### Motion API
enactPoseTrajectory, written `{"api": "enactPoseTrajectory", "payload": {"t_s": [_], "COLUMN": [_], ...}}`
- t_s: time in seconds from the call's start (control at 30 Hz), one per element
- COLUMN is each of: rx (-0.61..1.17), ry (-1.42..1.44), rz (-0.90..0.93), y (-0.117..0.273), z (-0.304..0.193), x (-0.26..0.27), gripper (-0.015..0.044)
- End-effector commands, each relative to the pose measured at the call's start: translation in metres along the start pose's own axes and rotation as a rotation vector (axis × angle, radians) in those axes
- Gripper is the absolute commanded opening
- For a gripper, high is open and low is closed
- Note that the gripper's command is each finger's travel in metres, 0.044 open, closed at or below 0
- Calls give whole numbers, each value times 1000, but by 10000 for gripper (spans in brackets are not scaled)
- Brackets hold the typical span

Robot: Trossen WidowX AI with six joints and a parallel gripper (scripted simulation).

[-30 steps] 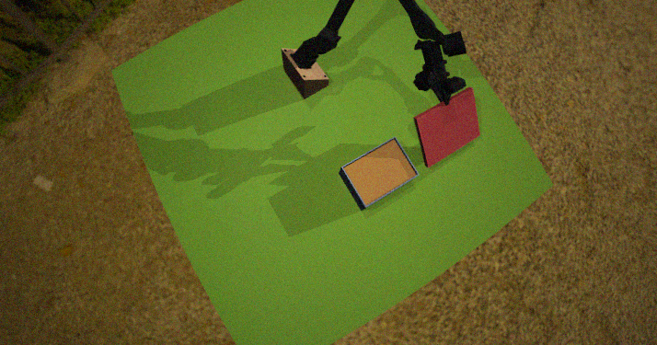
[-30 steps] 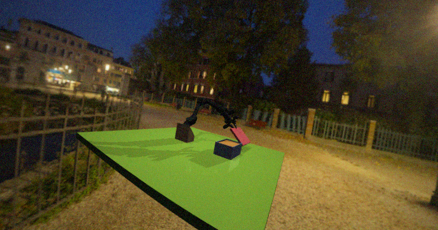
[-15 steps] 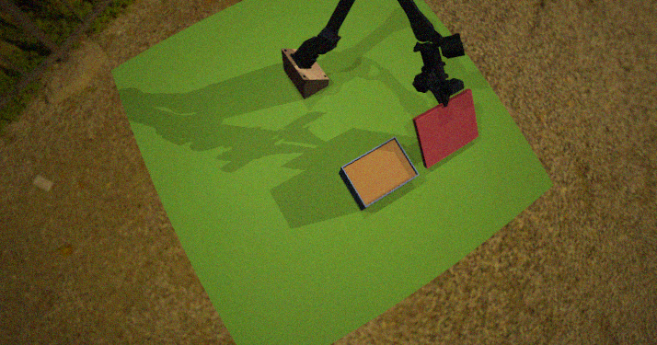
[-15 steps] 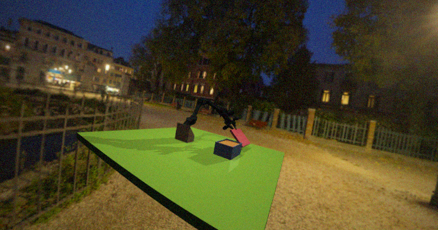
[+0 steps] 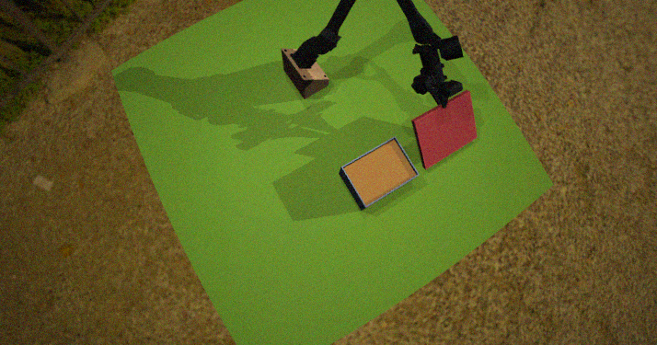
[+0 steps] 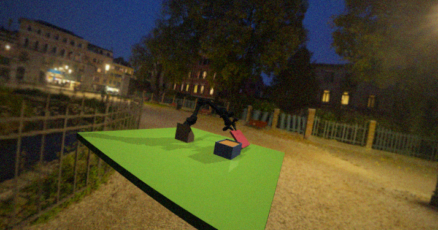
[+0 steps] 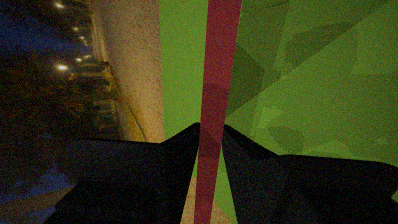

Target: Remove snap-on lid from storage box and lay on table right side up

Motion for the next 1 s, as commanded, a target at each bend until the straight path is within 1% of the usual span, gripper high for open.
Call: {"api": "enactPoseTrajectory", "payload": {"t_s": [0.0, 0.97], "rx": [-10, -9], "ry": [-4, -6], "rz": [5, 5], "y": [-3, -18], "z": [2, -2], "x": [-3, -20], "gripper": [0, 0]}}
Point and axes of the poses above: the point midway between the two fingers, 35 mm back from their tips, its own y axis back along the fingers, its own x axis across the jaws, z = x × y, the point moved 2 cm from there along y, back along the fingers, and after that the axes turned 12 degrees about y, right-handed, at the moved point
